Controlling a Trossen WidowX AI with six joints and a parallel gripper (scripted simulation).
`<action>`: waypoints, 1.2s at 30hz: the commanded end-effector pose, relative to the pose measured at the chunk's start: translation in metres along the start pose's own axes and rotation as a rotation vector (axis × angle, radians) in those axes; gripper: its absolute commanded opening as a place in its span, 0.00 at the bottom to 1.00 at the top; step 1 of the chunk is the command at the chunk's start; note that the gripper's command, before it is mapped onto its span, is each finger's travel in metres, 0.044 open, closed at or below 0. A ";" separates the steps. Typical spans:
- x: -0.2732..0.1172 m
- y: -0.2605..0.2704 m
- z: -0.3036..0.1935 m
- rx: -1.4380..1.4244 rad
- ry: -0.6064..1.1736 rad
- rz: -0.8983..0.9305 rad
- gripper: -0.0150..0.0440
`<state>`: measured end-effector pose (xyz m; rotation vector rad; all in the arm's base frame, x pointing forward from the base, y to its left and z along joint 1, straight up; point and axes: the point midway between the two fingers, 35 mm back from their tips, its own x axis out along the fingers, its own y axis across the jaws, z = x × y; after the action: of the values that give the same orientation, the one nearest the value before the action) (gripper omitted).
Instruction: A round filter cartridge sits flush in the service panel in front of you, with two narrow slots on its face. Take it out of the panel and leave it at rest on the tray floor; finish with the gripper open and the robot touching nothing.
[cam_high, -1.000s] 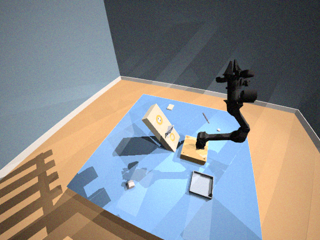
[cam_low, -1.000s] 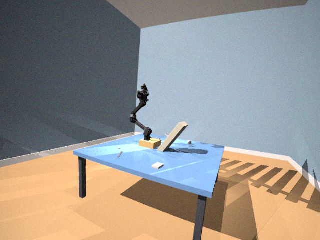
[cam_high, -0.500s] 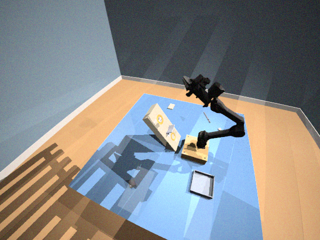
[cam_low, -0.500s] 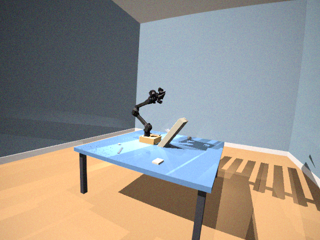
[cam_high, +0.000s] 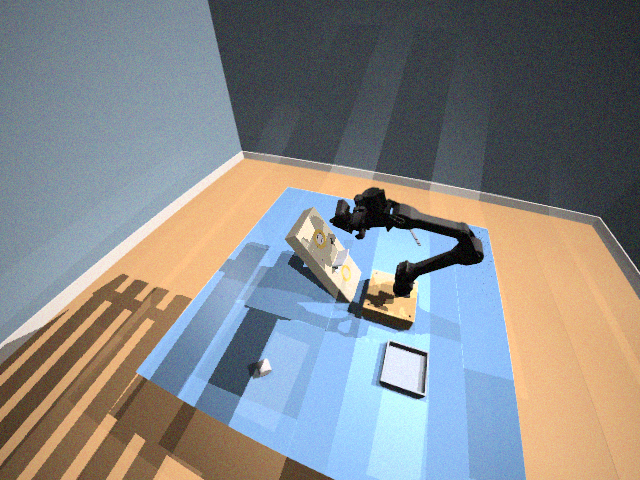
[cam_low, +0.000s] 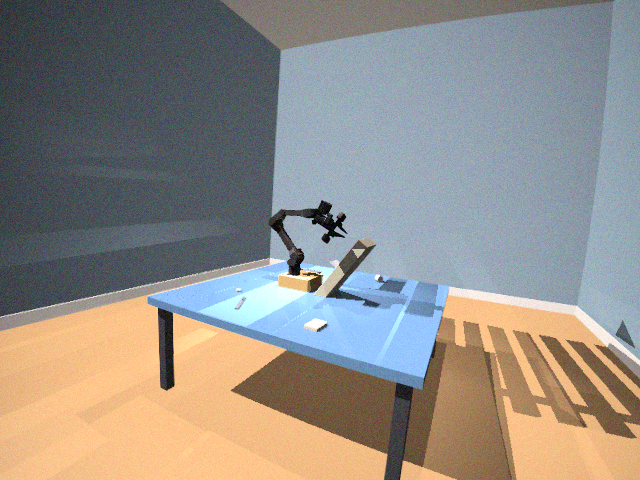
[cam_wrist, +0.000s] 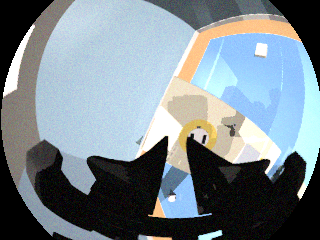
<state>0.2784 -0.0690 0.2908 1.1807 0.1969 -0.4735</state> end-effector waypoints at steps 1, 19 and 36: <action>0.013 -0.038 -0.027 0.036 0.127 -0.150 0.42; 0.022 -0.039 -0.028 0.036 0.127 -0.150 0.42; 0.049 -0.042 -0.031 0.036 0.126 -0.148 0.42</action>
<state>0.3002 -0.0648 0.2291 1.2302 0.3831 -0.5361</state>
